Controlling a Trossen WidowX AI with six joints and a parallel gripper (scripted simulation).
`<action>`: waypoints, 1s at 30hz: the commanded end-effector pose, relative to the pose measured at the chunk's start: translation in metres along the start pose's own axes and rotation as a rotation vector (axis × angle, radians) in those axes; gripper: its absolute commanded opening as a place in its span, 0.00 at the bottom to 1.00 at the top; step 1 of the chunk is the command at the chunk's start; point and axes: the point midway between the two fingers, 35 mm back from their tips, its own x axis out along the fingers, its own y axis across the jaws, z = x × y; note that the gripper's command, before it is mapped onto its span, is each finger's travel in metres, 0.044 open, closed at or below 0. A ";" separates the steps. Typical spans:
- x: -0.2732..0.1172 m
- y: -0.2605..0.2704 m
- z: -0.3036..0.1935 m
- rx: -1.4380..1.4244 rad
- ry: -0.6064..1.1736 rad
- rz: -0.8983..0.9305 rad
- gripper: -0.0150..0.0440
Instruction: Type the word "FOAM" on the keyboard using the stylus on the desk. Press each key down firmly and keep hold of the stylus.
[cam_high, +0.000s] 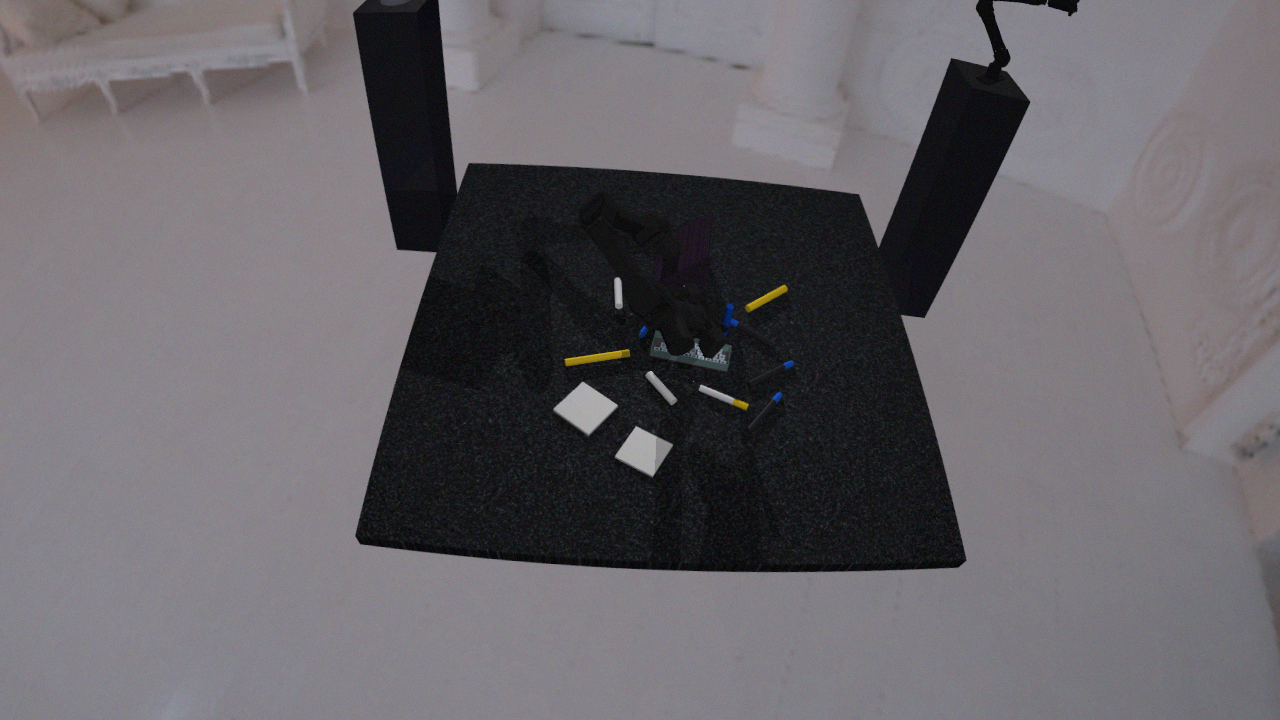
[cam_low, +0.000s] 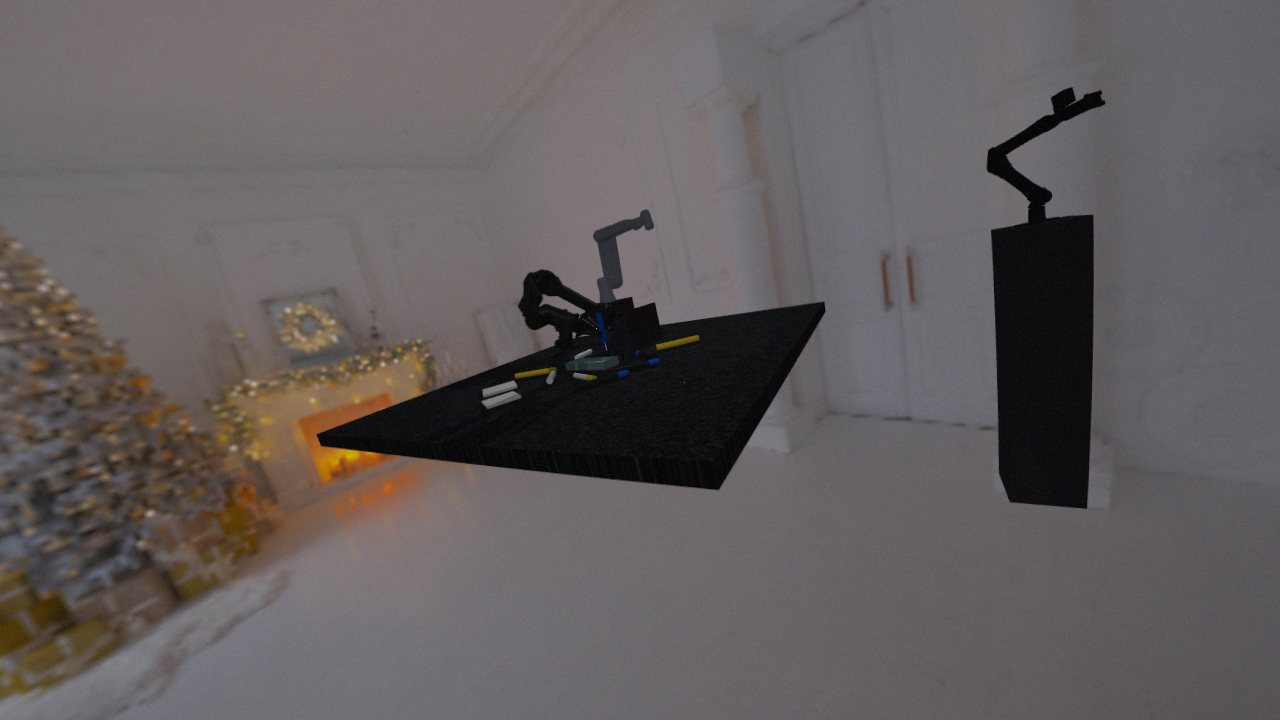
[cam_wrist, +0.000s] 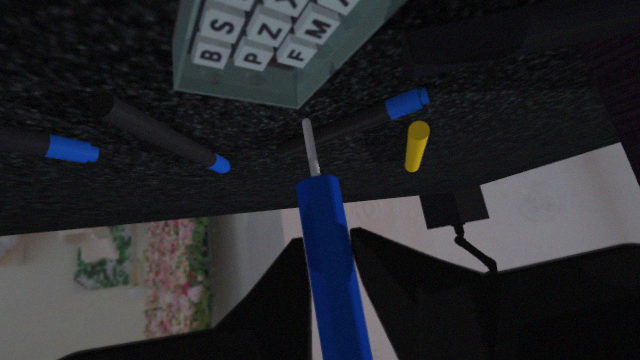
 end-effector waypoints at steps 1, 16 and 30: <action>0.001 0.000 0.001 0.000 0.000 -0.001 0.35; -0.057 -0.016 0.029 0.011 0.003 -0.001 0.25; -0.046 -0.018 0.047 0.012 0.003 -0.002 0.25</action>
